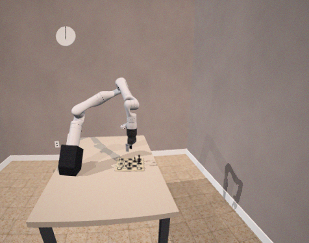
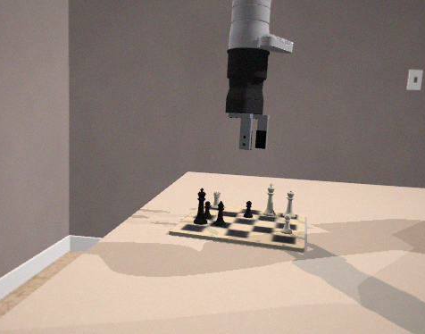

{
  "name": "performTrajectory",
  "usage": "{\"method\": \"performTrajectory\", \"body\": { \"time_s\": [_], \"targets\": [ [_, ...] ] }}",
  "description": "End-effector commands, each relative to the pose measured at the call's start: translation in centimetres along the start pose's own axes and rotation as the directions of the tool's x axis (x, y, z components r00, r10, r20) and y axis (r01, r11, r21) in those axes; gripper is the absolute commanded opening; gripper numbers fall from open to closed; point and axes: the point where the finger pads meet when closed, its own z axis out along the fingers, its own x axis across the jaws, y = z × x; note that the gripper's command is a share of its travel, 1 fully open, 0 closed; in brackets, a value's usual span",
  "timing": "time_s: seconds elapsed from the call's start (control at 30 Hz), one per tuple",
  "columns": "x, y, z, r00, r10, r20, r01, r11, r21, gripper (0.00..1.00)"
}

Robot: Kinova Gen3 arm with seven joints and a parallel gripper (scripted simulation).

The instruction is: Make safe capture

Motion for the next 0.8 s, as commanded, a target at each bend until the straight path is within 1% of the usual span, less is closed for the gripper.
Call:
{"method": "performTrajectory", "body": {
  "time_s": [0.0,0.1,0.2,0.27,0.37,0.53,0.77],
  "targets": [
    [-0.1,-0.2,0.3,0.998,0.057,0.002,-0.057,0.998,0.005,1.0],
    [0.0,-0.4,0.7,0.988,0.157,0.001,-0.157,0.988,0.007,1.0],
    [0.1,-0.5,1.1,0.963,0.269,0.001,-0.269,0.963,0.009,1.0],
    [0.1,-0.5,1.1,0.963,0.269,0.001,-0.269,0.963,0.009,1.0],
    [0.2,-0.6,1.5,0.923,0.386,0.002,-0.386,0.923,0.01,1.0],
    [0.2,-0.6,2.1,0.817,0.576,0.004,-0.576,0.817,0.01,1.0],
    [0.2,-0.4,3.0,0.614,0.79,0.006,-0.79,0.613,0.006,1.0]
  ]
}}
